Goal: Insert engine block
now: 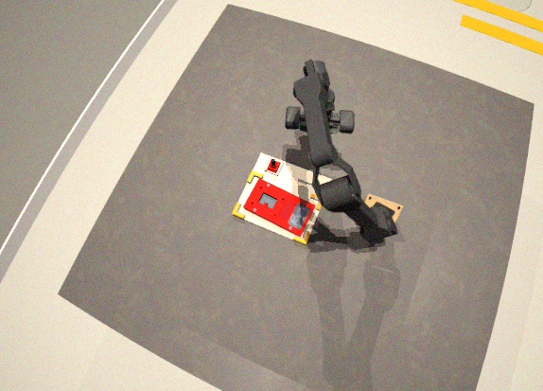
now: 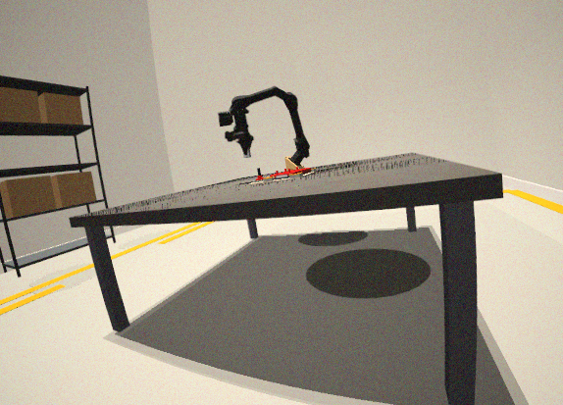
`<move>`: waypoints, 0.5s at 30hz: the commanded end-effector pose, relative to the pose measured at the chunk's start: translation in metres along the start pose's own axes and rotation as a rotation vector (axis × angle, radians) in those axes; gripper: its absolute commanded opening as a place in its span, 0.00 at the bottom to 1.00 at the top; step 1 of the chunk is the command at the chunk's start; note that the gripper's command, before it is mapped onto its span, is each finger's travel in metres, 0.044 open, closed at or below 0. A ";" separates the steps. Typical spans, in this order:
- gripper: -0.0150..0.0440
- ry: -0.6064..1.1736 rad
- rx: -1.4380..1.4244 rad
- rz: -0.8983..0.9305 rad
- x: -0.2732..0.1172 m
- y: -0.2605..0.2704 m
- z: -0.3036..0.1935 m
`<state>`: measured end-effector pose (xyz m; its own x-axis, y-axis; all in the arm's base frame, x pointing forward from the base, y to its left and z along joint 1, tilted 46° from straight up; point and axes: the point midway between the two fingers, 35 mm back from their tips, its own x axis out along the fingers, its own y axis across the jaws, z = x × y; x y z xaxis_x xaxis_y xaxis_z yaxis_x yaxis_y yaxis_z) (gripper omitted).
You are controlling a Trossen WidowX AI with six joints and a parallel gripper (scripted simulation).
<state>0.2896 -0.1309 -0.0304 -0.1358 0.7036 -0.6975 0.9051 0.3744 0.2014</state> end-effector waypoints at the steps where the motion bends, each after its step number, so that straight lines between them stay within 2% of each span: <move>1: 0.25 -0.014 -0.009 0.003 -0.014 0.000 0.000; 7: 0.25 -0.014 -0.060 0.003 -0.010 0.000 0.000; 15: 0.25 -0.014 -0.324 0.001 -0.004 0.000 0.000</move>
<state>0.2918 -0.1356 -0.0260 -0.1258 0.6946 -0.7083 0.7959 0.4969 0.3459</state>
